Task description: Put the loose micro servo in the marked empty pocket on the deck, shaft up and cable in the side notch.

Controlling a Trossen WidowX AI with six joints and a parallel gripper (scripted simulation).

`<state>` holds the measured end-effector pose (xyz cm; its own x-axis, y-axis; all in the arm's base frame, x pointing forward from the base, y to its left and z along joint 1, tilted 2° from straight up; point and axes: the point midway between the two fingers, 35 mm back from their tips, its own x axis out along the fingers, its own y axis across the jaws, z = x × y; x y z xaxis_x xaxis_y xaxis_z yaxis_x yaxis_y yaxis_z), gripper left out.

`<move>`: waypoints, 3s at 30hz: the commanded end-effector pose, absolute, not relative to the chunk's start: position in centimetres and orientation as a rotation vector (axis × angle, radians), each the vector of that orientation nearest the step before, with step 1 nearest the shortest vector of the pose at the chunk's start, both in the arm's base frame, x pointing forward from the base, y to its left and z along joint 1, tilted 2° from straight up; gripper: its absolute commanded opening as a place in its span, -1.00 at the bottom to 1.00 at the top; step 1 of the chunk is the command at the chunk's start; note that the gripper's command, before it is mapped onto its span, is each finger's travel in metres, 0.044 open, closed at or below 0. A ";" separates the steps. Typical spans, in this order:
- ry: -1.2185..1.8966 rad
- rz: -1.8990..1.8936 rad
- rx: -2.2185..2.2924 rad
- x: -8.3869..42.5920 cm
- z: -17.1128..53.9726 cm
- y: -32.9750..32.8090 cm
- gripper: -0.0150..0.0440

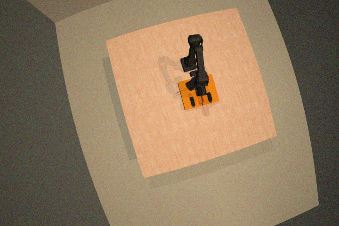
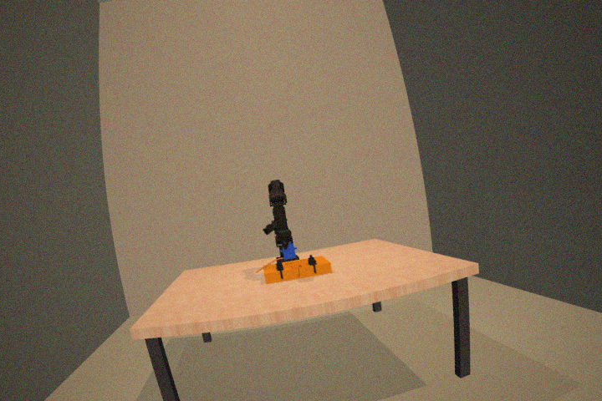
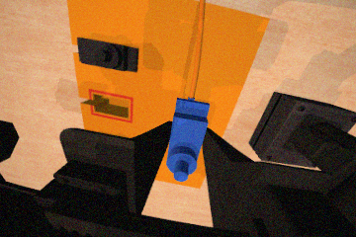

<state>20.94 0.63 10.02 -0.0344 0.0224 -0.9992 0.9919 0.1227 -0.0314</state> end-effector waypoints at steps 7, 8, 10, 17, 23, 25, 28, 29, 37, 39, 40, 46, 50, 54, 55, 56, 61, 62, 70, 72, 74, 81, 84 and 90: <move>1.288 -1.120 1.127 23.2 10.3 0.6 -0.49; 1.288 -1.120 1.127 23.2 10.3 0.6 -0.49; 1.288 -1.120 1.127 23.2 10.3 0.8 -0.49; 1.290 -1.119 1.129 23.0 10.4 2.9 -0.49; 1.293 -1.114 1.125 23.0 10.4 3.8 -0.49; 1.305 -1.093 1.104 23.0 10.4 3.8 -0.49; 1.338 -1.029 1.042 23.0 10.4 3.8 -0.49; 1.352 -1.002 1.016 23.0 10.4 3.8 -0.49; 1.445 -0.787 0.806 23.0 10.4 3.8 -0.49; 1.464 -0.732 0.753 23.0 10.4 3.8 -0.49; 1.473 -0.705 0.726 23.0 10.4 3.8 -0.49; 1.521 -0.541 0.565 23.0 10.4 3.8 -0.49; 1.545 -0.431 0.457 23.0 10.4 3.8 -0.49; 1.564 -0.321 0.349 23.0 10.4 3.8 -0.49; 1.567 -0.293 0.322 23.0 10.4 3.8 -0.49; 1.571 -0.266 0.295 23.0 10.4 3.8 -0.49; 1.582 -0.127 0.159 23.0 10.4 3.8 -0.49; 1.584 -0.100 0.132 23.0 10.4 3.8 -0.49; 1.584 0.077 -0.042 23.0 10.4 3.8 -0.49; 1.583 0.080 -0.045 23.0 10.4 3.8 -0.49; 1.583 0.080 -0.045 23.0 10.4 3.8 -0.49; 1.583 0.080 -0.045 23.7 10.4 3.9 -0.49; 1.582 0.080 -0.045 24.8 10.4 3.9 -0.49; 1.580 0.080 -0.045 27.2 10.4 4.1 -0.49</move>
<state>25.45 3.97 10.08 -0.0304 0.0174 -0.9994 -0.0725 0.9972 0.0196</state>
